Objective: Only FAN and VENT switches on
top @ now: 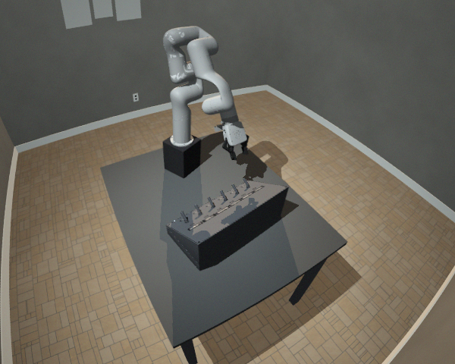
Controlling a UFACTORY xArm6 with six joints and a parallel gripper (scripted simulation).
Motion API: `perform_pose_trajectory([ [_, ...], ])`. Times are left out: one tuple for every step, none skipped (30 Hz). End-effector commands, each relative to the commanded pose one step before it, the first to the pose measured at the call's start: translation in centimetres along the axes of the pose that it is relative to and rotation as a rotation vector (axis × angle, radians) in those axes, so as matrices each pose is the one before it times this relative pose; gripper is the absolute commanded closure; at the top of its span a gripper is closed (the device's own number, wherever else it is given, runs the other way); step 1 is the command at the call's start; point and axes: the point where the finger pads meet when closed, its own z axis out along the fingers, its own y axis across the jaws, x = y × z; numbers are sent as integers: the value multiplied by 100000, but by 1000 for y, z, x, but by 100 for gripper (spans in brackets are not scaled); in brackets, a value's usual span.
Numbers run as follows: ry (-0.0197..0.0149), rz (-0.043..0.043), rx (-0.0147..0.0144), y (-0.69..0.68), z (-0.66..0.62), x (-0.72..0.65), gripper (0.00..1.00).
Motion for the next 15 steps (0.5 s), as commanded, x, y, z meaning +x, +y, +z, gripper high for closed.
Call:
perform_pose_trajectory([
  [-261,-56,-72,25,-32,-139,23],
  [-1,-200,-1,-2,0,0,23],
  [-2,-378,-1,-3,1,-1,23],
  [-4,-604,-2,-5,1,-1,23],
  [-5,-871,-2,-8,1,-2,23],
  [-7,-1175,-3,-11,2,-2,23],
  [0,0,0,0,0,0,23],
  [0,0,0,0,0,0,23],
  [-9,-1511,-3,-14,2,-2,23],
  [-11,-1874,-4,-17,3,-3,23],
  [-14,-2258,-5,-21,3,-3,23],
  [-16,-2659,-5,-25,4,-3,23],
  [-18,-3074,-5,-29,4,-2,23],
  [-20,-3497,-5,-33,5,-1,23],
  [-23,-3925,-5,-37,6,0,23],
])
